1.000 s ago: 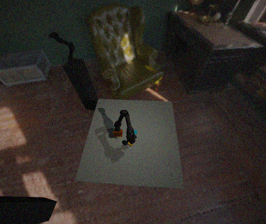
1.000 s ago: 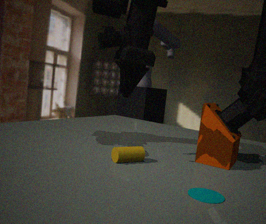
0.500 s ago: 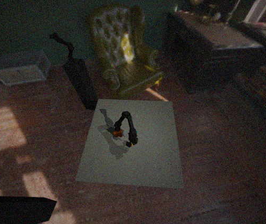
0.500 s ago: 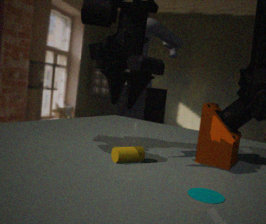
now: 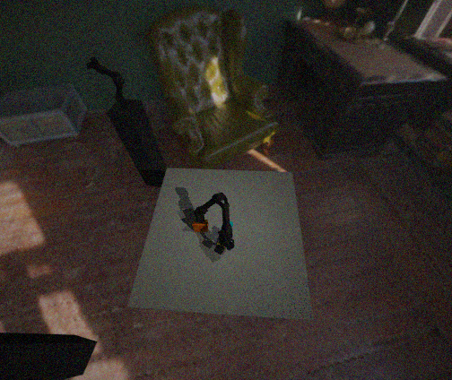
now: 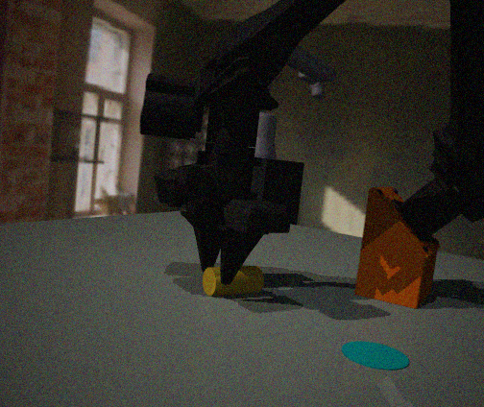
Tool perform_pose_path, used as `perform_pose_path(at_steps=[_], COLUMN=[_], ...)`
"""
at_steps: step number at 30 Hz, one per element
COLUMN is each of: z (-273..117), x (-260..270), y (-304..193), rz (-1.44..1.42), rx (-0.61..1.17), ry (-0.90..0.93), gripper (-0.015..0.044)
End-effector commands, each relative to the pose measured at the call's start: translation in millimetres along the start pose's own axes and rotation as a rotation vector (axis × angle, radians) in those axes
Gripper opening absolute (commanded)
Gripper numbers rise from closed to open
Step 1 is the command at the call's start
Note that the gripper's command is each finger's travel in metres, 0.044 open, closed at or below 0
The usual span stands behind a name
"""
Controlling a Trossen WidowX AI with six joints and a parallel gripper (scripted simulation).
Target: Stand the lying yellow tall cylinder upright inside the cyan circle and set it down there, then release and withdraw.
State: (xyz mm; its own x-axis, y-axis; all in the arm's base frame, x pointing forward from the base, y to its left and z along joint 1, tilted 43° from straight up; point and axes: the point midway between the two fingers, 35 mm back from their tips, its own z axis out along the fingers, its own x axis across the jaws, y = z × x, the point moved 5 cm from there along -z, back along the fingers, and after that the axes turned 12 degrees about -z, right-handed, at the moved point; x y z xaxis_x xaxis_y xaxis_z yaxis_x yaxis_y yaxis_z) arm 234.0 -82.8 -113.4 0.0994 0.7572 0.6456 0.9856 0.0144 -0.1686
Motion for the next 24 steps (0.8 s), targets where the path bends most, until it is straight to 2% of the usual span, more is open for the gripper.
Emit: perform_pose_path(at_steps=[1, 2, 8, 24], z=[3, 3, 2, -46], x=[1, 1, 1, -2], y=[-2, -2, -1, 4], rz=[0.005, 0.005, 0.005, 0.006], rx=[0.003, 0.003, 0.003, 0.002], ry=[0.006, 0.006, 0.006, 0.001], gripper=[0.0126, 0.0105, 0.0105, 0.0105])
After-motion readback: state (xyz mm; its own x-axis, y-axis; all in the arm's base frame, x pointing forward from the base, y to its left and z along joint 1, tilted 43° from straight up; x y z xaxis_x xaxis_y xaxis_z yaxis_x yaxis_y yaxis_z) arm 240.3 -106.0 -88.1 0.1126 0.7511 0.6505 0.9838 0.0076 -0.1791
